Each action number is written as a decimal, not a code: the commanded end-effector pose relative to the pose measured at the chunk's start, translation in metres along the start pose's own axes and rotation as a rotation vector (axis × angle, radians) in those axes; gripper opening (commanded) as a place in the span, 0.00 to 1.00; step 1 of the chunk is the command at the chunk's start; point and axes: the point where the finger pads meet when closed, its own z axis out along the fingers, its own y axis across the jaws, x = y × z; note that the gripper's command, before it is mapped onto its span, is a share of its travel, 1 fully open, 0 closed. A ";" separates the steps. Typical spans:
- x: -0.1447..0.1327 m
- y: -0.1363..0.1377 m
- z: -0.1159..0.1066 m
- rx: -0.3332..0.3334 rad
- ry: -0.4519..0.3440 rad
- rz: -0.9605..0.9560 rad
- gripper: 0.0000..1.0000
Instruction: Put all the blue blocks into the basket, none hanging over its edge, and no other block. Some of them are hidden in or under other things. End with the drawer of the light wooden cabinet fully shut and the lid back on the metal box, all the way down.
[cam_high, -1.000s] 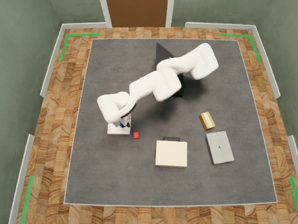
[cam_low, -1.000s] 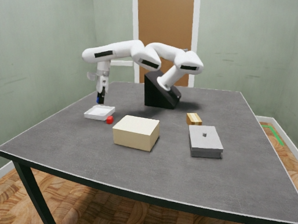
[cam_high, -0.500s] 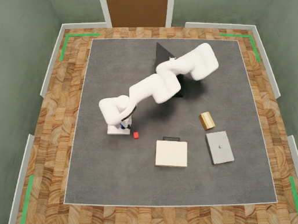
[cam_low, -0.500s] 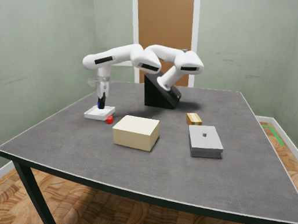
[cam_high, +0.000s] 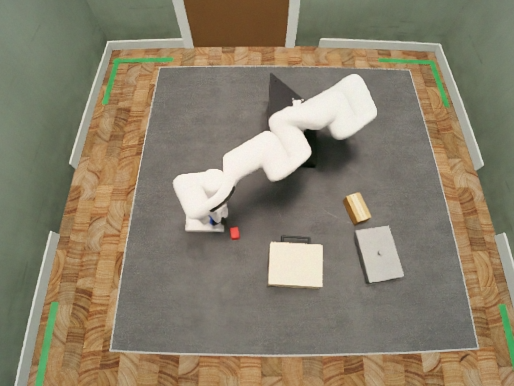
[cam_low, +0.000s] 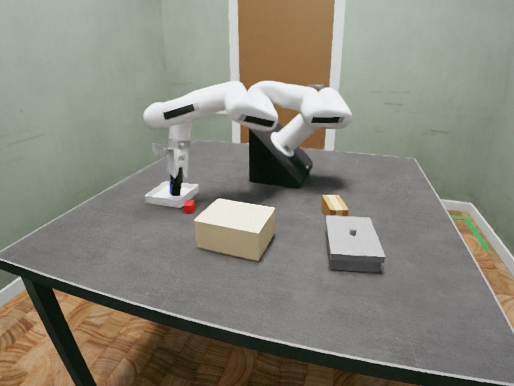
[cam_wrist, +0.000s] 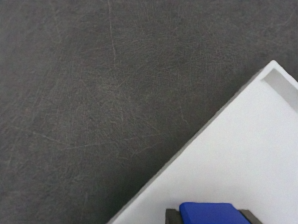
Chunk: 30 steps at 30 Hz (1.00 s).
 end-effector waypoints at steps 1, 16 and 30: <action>0.002 -0.001 0.004 0.027 -0.181 -0.002 0.00; -0.001 -0.001 0.017 0.027 -0.181 -0.002 0.00; -0.001 -0.001 0.021 0.027 -0.181 -0.002 0.00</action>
